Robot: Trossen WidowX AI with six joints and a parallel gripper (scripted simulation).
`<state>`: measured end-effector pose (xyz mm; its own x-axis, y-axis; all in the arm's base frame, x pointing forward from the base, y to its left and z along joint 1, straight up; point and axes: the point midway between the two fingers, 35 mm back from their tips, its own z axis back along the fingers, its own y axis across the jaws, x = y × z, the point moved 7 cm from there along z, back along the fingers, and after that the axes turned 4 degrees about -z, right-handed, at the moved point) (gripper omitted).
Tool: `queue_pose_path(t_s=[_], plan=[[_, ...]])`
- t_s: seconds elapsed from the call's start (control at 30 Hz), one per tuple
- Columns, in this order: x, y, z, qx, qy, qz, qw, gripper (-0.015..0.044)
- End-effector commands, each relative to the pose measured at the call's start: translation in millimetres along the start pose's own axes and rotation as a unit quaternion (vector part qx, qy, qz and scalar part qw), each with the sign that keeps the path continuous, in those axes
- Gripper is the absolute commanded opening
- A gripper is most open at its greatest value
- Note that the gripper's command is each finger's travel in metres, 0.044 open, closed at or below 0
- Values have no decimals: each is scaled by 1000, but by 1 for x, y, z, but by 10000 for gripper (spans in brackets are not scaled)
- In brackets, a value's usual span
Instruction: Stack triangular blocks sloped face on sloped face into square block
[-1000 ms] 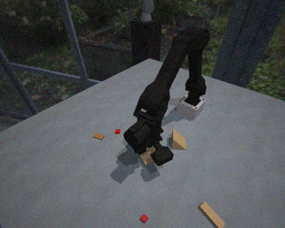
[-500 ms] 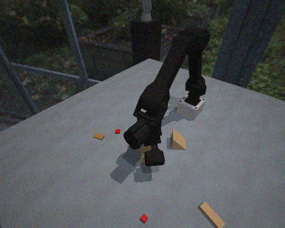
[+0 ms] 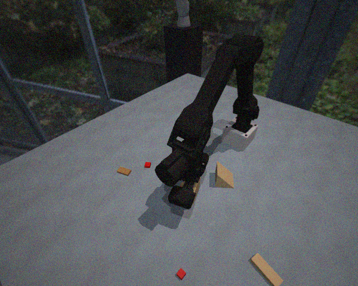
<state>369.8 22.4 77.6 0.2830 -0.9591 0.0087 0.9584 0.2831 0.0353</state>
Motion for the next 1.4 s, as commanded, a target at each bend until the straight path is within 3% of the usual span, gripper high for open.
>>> queue_pose_path(t_s=[0.0,0.2,1.37], plan=[[0,0,0,-2,-2,-50,999,0],[1,0,0,-3,-2,-113,994,0],[1,0,0,-3,-2,-113,994,0]])
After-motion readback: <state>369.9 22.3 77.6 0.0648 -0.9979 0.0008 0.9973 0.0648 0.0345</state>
